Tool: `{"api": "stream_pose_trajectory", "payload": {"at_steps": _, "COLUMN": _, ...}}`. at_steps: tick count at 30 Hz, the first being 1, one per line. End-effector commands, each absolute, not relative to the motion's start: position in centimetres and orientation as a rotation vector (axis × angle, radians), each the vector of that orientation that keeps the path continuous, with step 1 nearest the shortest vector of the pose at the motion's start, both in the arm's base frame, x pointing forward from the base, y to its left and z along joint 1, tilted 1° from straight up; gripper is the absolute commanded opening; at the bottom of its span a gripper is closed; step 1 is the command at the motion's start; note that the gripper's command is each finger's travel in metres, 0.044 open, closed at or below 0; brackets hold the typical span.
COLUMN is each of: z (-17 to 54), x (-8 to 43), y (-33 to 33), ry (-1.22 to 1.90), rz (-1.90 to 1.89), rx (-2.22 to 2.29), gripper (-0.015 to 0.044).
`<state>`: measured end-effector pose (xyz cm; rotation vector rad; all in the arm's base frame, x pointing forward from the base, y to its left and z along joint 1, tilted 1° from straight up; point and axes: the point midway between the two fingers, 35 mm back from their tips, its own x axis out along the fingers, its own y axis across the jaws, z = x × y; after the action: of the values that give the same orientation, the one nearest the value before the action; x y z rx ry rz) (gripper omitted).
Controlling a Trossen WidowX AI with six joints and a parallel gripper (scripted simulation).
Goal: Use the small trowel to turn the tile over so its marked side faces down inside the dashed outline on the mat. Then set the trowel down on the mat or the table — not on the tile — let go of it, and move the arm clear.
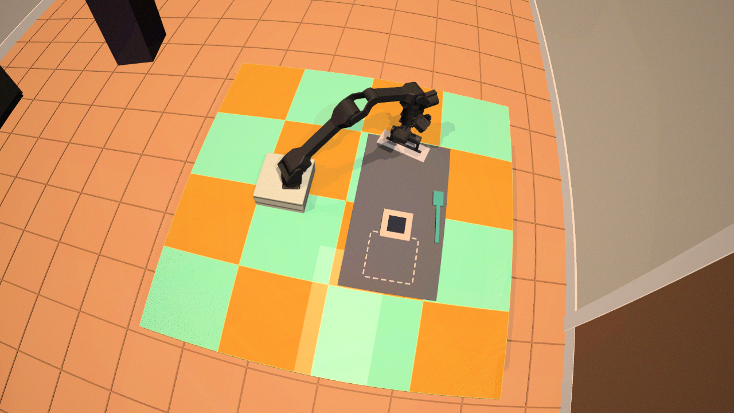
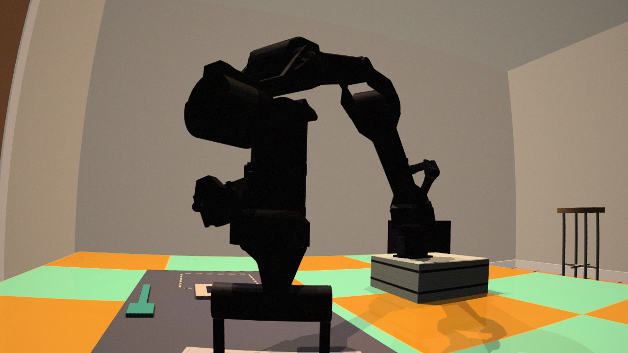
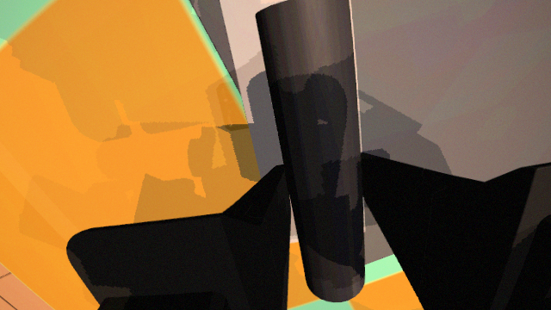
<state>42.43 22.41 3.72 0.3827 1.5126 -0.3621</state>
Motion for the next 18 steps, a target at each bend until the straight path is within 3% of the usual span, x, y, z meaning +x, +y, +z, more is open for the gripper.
{"api": "stream_pose_trajectory", "payload": {"at_steps": 1, "z": 3.66, "x": 42.44, "y": 22.37, "ry": 1.492, "rz": -0.47, "rx": 0.493, "gripper": 0.013}}
{"api": "stream_pose_trajectory", "payload": {"at_steps": 18, "z": 3.65, "x": 42.44, "y": 22.37, "ry": 1.367, "rz": -0.858, "rx": 0.89, "gripper": 0.013}}
